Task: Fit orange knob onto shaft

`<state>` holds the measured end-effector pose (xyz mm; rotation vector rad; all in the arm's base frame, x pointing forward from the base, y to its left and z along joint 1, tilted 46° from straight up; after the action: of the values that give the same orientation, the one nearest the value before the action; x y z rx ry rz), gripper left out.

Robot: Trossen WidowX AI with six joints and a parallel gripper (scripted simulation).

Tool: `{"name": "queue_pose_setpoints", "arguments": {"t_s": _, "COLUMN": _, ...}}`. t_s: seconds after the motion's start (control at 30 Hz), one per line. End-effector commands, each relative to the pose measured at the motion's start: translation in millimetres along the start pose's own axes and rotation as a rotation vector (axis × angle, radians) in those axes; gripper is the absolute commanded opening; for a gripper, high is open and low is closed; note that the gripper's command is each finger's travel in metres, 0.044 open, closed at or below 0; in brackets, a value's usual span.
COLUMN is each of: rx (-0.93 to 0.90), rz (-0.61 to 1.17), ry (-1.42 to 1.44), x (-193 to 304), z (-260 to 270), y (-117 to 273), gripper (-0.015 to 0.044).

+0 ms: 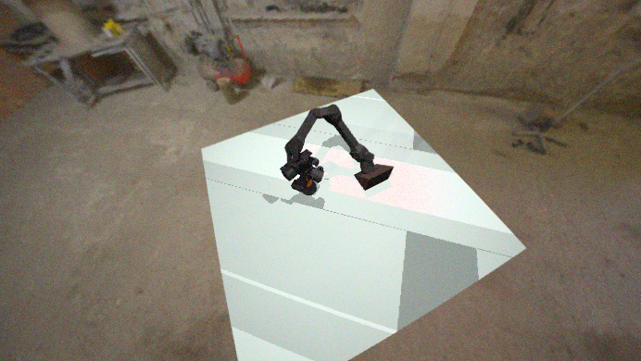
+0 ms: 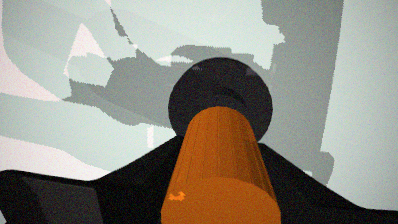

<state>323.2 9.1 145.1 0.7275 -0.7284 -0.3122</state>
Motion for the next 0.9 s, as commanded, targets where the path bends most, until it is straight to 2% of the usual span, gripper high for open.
{"name": "queue_pose_setpoints", "arguments": {"t_s": 0.0, "rx": -0.001, "rz": 0.0, "ry": 0.002, "x": 0.3, "z": -0.7, "y": 3.0, "gripper": 0.0}}
{"name": "queue_pose_setpoints", "arguments": {"t_s": 0.13, "rx": 0.0, "rz": 0.0, "ry": 0.027, "x": 0.7, "z": -0.7, "y": 4.7, "gripper": 0.0}}
{"name": "queue_pose_setpoints", "arguments": {"t_s": 0.33, "rx": 0.0, "rz": 0.0, "ry": 0.211, "x": 2.2, "z": -3.1, "y": 5.3, "gripper": 0.0}}
{"name": "queue_pose_setpoints", "arguments": {"t_s": 0.87, "rx": -0.001, "rz": 0.0, "ry": 0.211, "x": 0.4, "z": -0.8, "y": 1.5, "gripper": 0.0}}
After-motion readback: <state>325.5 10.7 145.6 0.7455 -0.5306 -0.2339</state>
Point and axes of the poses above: the point midway between the two fingers, 35 mm back from their tips, its own y axis back along the fingers, its own z axis across the jaws, x = y × z, the point moved 6 cm from there along y, back along the fingers, and after that the axes turned 9 degrees about y, right-handed, at the moved point
